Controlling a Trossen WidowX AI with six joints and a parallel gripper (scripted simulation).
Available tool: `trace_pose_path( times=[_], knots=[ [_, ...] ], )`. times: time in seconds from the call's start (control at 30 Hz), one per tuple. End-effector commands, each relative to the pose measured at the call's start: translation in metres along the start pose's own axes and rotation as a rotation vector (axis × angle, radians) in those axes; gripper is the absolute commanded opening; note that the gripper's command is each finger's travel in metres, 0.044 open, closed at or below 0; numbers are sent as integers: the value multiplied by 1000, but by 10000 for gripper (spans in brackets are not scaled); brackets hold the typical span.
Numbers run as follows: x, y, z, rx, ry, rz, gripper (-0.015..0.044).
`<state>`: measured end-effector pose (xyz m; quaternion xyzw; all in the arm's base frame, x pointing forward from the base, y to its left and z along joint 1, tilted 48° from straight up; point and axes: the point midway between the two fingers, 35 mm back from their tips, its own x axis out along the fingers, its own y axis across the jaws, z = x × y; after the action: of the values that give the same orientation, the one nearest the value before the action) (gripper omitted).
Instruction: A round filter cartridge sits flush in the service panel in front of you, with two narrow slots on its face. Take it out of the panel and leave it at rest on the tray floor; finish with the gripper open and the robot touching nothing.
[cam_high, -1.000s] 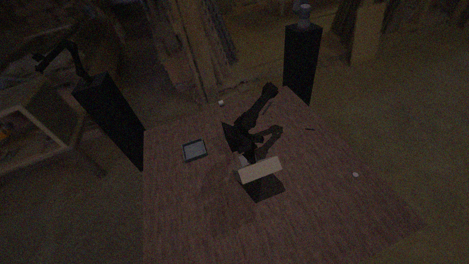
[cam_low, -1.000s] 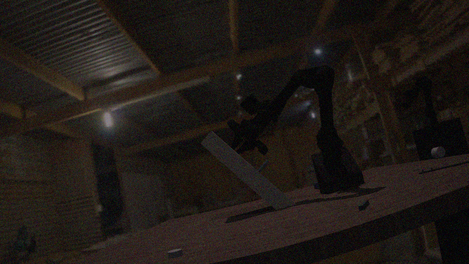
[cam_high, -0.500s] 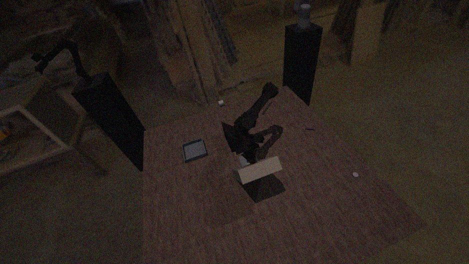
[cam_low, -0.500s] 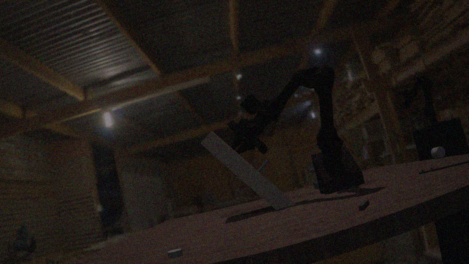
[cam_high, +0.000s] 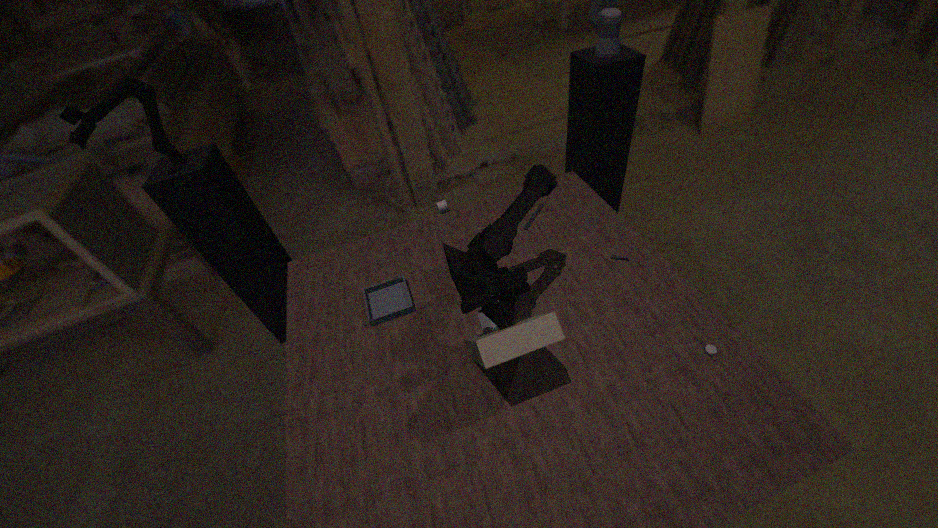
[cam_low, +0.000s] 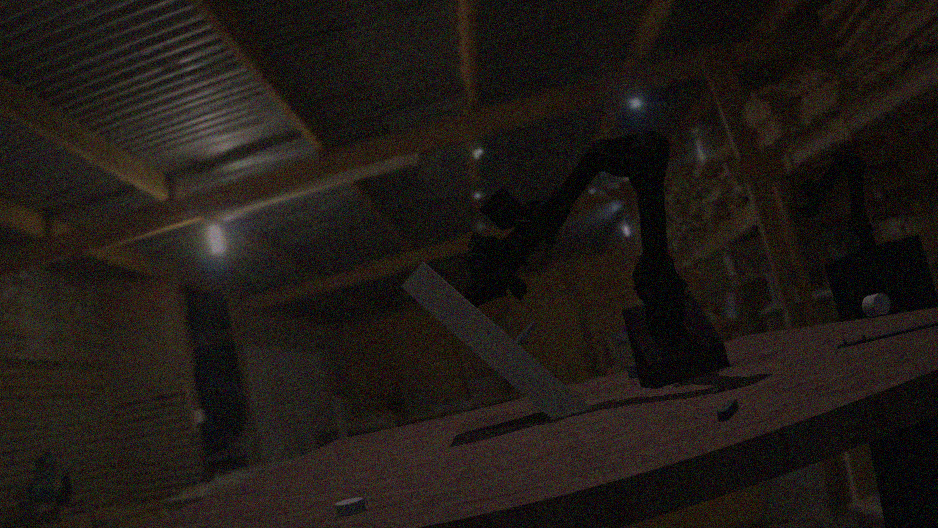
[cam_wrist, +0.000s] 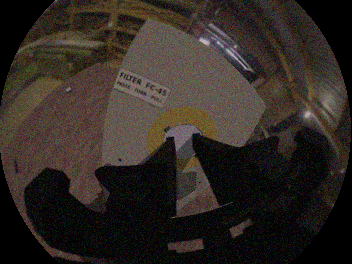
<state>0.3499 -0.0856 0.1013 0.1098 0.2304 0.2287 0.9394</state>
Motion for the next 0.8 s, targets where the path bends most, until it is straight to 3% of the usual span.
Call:
trace_pose_path(
  times=[0.0, 0.77],
  knots=[
    [6, 0, -1, 143, 11, -2, 0],
    [5, 0, -1, 946, 10, -6, 0]
  ],
)
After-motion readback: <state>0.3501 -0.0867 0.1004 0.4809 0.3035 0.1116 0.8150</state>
